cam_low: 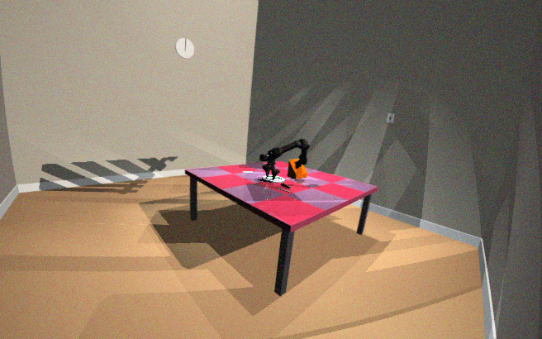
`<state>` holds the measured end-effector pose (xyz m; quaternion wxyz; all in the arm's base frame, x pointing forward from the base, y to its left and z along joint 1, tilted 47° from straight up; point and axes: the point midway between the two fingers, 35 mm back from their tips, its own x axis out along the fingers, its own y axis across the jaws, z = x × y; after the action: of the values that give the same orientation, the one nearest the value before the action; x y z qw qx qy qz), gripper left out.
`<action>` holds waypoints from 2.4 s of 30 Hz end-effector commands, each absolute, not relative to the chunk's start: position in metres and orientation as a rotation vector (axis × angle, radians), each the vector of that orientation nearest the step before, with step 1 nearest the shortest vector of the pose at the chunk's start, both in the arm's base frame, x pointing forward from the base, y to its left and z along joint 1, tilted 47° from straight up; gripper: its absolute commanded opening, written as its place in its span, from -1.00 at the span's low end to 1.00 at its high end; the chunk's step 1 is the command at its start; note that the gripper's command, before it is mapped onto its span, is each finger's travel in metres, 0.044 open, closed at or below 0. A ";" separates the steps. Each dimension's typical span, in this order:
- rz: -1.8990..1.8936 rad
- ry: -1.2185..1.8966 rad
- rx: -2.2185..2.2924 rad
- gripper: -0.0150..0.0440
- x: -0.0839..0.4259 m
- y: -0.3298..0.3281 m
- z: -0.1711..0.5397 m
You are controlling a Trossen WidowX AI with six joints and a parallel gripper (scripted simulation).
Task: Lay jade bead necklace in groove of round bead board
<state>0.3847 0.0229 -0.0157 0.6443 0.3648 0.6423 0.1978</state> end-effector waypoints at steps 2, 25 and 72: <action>0.452 1.459 0.832 1.00 0.385 0.022 -0.015; 0.524 1.423 0.746 0.47 0.373 0.001 0.004; 0.536 1.416 0.728 -0.49 0.375 0.026 -0.019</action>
<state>0.3750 0.0269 -0.0193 0.6669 0.3226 0.6282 0.2377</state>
